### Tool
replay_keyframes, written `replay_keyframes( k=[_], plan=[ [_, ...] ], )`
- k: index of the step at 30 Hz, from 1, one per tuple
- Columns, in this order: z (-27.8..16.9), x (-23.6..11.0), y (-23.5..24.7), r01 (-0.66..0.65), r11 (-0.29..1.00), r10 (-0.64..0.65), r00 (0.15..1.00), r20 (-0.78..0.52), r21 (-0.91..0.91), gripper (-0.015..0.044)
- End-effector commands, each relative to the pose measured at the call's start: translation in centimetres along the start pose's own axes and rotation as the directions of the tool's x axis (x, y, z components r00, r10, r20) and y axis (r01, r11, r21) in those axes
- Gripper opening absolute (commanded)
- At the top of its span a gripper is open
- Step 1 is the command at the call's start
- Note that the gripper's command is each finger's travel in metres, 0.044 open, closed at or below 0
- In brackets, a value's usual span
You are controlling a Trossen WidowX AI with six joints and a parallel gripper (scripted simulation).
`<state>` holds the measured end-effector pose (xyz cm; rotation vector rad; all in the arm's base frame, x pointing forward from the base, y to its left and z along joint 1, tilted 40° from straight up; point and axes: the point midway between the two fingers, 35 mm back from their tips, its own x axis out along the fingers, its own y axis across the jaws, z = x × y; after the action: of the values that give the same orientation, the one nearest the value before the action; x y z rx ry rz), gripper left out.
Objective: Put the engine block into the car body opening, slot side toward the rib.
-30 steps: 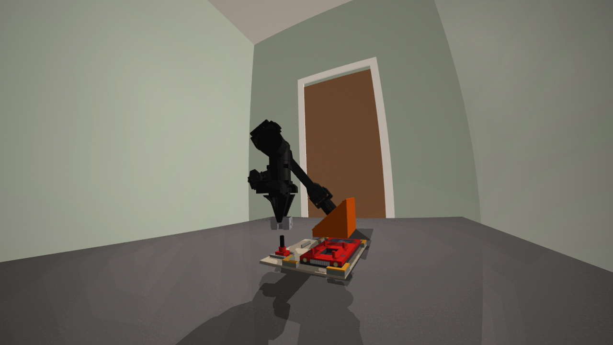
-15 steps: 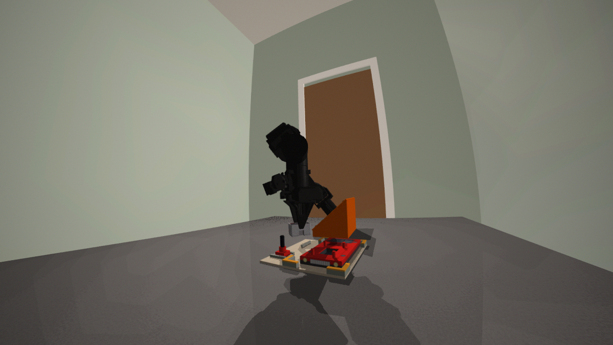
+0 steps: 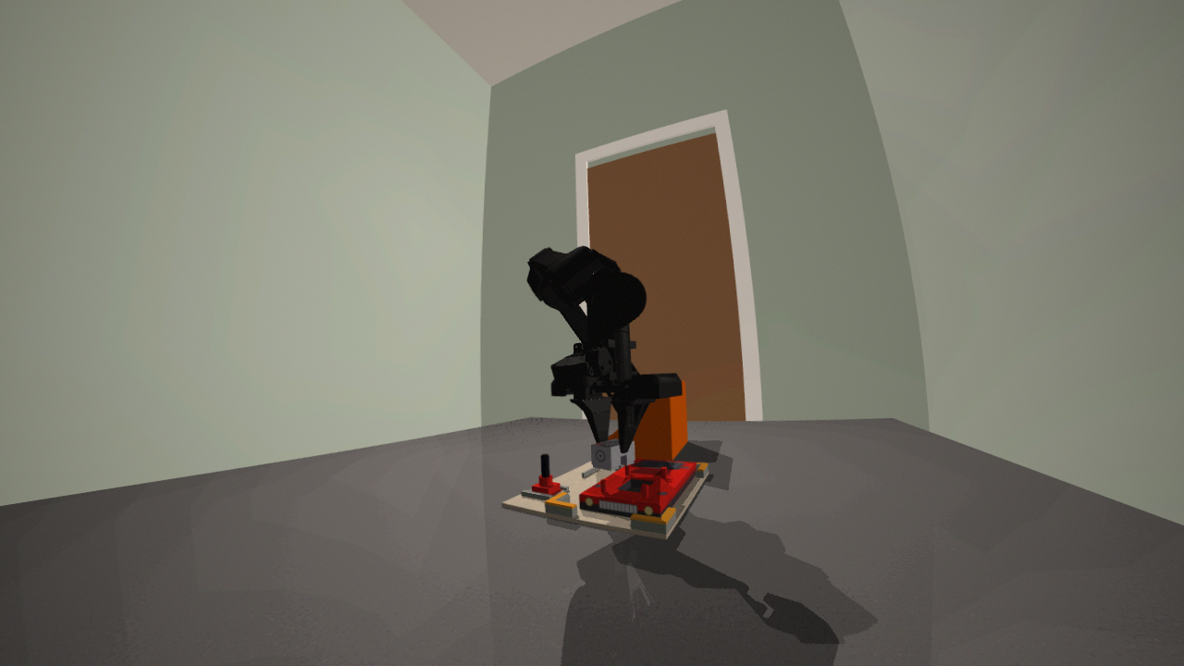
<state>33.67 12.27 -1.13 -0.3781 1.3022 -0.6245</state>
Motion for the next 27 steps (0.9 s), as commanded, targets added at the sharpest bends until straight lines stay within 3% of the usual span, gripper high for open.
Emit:
replay_keyframes(
  k=[1, 7, 13, 27],
  plan=[
    [-1.2, 0.4, 0.9, -0.003, 0.990, 0.003, 1.000, 0.000, -0.139, 0.0000],
    [-2.3, 1.0, 1.7, 0.000, 0.961, 0.000, 1.000, 0.000, -0.276, 0.0000],
    [-2.3, 0.9, 1.7, 0.000, 0.942, 0.000, 1.000, 0.000, -0.334, 0.0157],
    [-2.4, 1.0, 1.7, 0.000, 0.967, 0.000, 1.000, 0.000, -0.255, 0.0158]
  ],
)
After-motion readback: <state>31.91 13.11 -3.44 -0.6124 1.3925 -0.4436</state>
